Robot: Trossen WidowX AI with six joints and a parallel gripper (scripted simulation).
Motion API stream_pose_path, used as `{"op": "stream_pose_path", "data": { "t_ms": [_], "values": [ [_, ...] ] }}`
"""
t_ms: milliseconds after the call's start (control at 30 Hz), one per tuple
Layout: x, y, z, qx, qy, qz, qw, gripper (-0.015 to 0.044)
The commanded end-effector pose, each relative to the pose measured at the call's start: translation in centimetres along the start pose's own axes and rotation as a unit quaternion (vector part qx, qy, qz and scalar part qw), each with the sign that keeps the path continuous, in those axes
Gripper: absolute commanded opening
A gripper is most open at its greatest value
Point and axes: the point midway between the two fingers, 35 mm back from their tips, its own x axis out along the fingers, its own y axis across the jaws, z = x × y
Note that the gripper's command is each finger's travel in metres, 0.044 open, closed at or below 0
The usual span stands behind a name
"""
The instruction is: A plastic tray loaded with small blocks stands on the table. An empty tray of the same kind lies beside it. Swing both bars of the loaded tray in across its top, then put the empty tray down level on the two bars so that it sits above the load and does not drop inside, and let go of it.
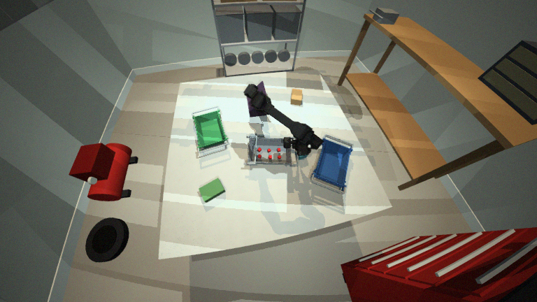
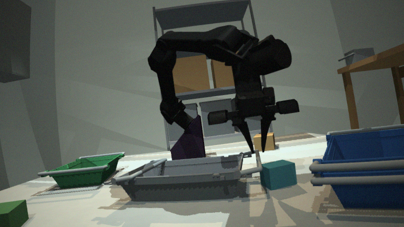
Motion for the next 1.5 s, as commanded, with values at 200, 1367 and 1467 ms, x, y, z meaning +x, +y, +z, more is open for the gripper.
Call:
{"op": "stream_pose_path", "data": {
  "t_ms": [200, 1367, 1467],
  "values": [
    [3.7, -0.2, -0.3, -0.005, 0.003, -0.006, 1.000, 0.0087],
    [1.5, -7.5, -0.3, -0.006, 0.003, -0.008, 1.000, 0.0087],
    [-0.4, -7.2, -0.4, -0.006, 0.003, -0.007, 1.000, 0.0087]
  ]
}}
